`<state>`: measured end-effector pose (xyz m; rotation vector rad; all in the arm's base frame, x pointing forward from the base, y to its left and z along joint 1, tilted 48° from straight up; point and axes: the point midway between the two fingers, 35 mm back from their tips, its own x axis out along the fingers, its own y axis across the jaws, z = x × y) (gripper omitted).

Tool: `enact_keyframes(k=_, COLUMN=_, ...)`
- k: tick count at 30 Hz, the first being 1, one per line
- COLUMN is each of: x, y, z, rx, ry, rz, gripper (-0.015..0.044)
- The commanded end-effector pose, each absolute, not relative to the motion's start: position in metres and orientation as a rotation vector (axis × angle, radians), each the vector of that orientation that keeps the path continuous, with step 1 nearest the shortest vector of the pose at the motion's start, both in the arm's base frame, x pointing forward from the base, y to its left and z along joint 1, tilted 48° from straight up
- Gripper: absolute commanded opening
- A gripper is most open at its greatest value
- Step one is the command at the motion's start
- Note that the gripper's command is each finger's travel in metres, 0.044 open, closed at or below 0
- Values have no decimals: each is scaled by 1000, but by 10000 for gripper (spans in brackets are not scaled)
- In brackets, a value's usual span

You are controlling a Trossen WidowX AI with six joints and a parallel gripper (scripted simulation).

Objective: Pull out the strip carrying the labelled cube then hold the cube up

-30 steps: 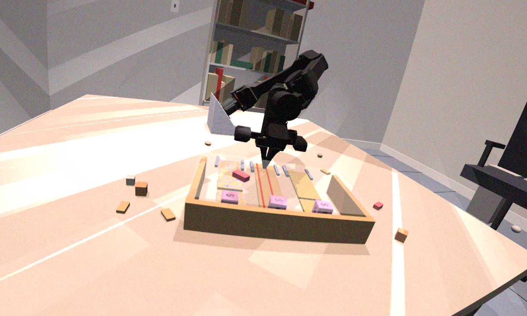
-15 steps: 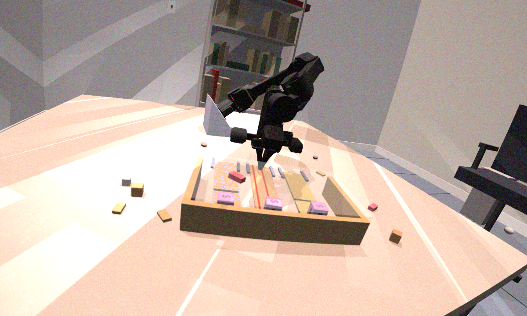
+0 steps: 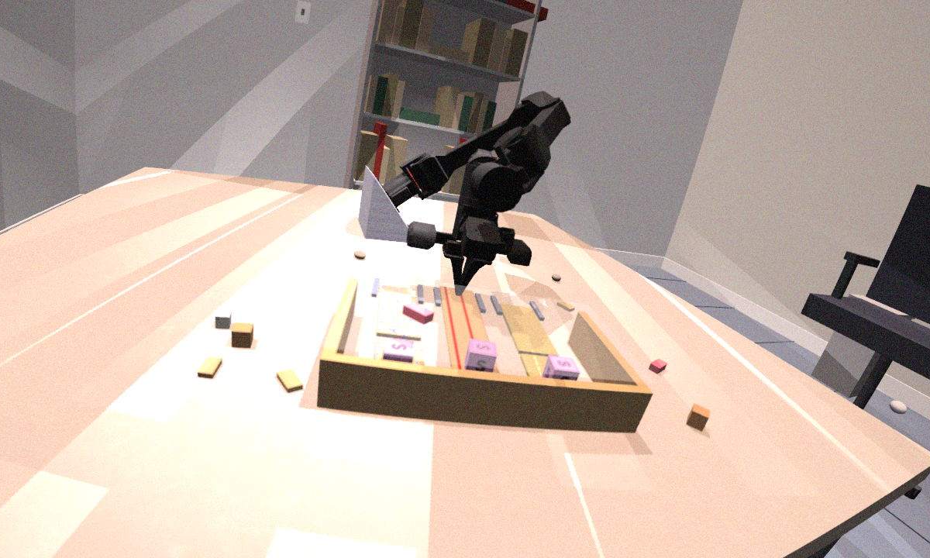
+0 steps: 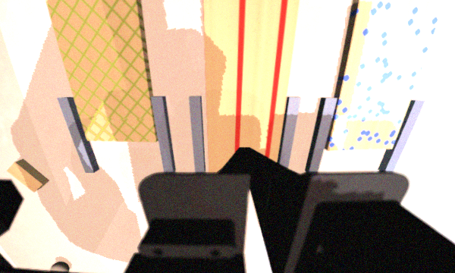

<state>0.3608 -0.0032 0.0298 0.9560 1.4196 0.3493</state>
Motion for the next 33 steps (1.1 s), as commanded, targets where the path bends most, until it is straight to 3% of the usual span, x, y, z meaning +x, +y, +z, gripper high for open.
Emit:
enact_keyframes(k=1, x=351, y=3, z=28, rx=967, ry=1435, rz=350, gripper=0)
enact_keyframes(k=33, x=306, y=20, z=33, rx=968, ry=1438, rz=350, gripper=0)
